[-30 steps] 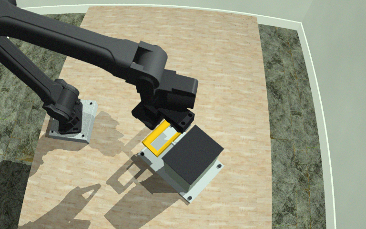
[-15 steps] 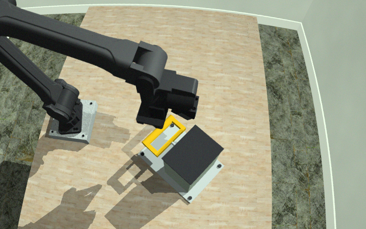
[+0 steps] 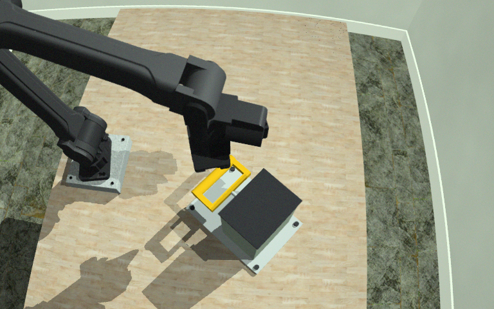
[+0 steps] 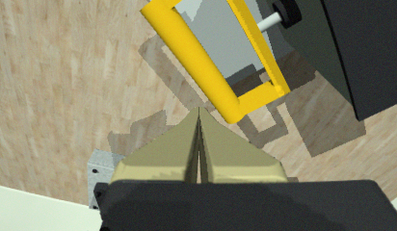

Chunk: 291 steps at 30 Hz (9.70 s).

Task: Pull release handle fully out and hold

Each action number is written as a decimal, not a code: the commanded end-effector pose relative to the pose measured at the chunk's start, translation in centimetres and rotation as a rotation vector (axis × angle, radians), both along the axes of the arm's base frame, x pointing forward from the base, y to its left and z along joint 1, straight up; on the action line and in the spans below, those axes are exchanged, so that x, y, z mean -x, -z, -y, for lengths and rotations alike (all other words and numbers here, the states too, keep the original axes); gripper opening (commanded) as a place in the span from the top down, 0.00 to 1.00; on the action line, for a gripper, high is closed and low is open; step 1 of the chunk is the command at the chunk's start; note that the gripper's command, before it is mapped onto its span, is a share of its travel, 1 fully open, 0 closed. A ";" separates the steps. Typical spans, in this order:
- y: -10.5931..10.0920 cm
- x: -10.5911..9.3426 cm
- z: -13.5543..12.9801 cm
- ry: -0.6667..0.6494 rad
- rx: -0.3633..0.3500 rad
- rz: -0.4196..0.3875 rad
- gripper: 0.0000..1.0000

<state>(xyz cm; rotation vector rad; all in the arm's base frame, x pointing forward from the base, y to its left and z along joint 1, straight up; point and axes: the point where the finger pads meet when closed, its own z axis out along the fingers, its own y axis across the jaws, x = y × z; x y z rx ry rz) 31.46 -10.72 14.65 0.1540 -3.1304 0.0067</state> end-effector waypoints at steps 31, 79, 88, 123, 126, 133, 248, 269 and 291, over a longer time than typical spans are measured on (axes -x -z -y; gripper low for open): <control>-0.4 -0.4 -0.1 -0.607 0.000 0.007 1.00; -0.4 -0.4 -0.1 -0.604 0.000 0.007 0.53; -0.4 -0.4 -0.1 -0.604 0.000 0.007 0.53; 2.6 -0.4 0.0 -0.605 0.000 0.007 0.53; 2.8 -0.4 0.0 -0.605 0.000 0.007 0.53; 3.7 -0.4 0.0 -0.605 0.000 0.007 0.53; 4.5 -0.6 0.1 -0.605 0.000 0.007 0.53; 4.5 -0.6 0.1 -0.605 0.000 0.007 0.53; 4.5 -0.7 0.2 -0.605 0.000 0.007 0.53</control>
